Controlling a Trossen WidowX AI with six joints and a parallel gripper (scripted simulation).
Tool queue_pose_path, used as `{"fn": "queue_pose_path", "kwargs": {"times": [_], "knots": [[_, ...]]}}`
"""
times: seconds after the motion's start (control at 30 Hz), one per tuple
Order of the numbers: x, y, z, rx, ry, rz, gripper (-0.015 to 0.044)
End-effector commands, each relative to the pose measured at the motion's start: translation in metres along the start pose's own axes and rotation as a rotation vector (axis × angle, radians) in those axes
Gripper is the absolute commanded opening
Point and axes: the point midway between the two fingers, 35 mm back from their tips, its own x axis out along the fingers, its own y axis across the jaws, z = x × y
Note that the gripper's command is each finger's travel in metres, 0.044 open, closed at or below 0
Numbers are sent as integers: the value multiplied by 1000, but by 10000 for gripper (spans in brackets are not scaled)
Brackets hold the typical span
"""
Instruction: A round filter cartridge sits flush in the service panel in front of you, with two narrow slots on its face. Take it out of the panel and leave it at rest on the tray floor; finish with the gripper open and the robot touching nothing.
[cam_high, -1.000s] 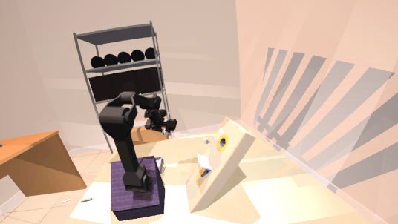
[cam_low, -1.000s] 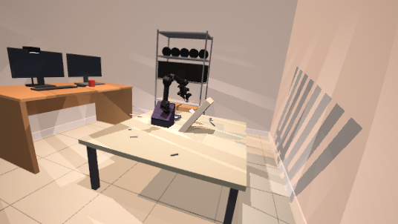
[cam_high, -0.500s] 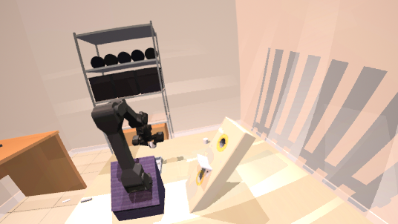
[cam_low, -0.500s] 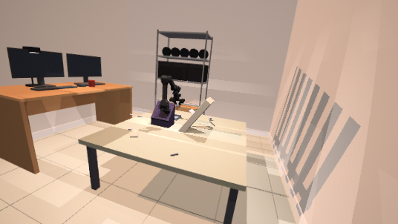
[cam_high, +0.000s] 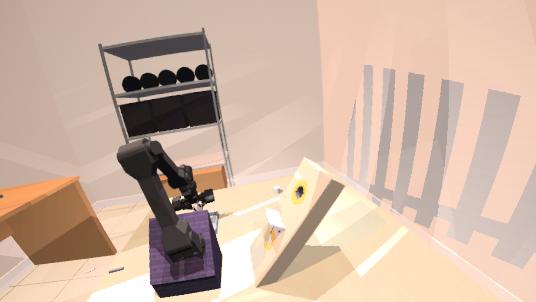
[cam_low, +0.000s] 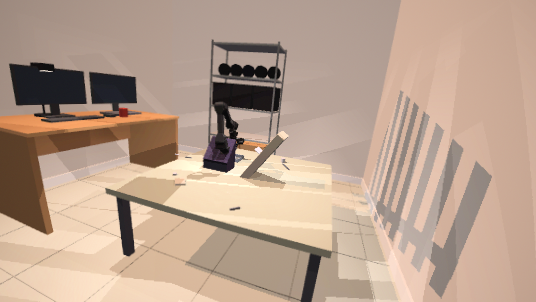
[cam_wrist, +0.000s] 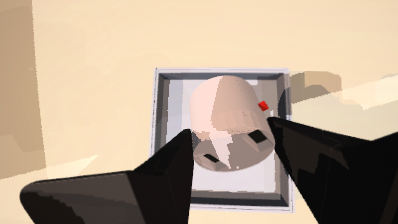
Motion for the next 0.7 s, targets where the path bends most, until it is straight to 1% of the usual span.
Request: {"fn": "queue_pose_path", "kwargs": {"times": [0.0, 0.43, 0.6, 0.67], "knots": [[13, 2, -9, -5, 11, 9, 0], [57, 2, -37, -5, 12, 10, 0], [61, 2, -41, -5, 12, 10, 0], [58, 1, -40, -8, 17, 3, 53]]}}
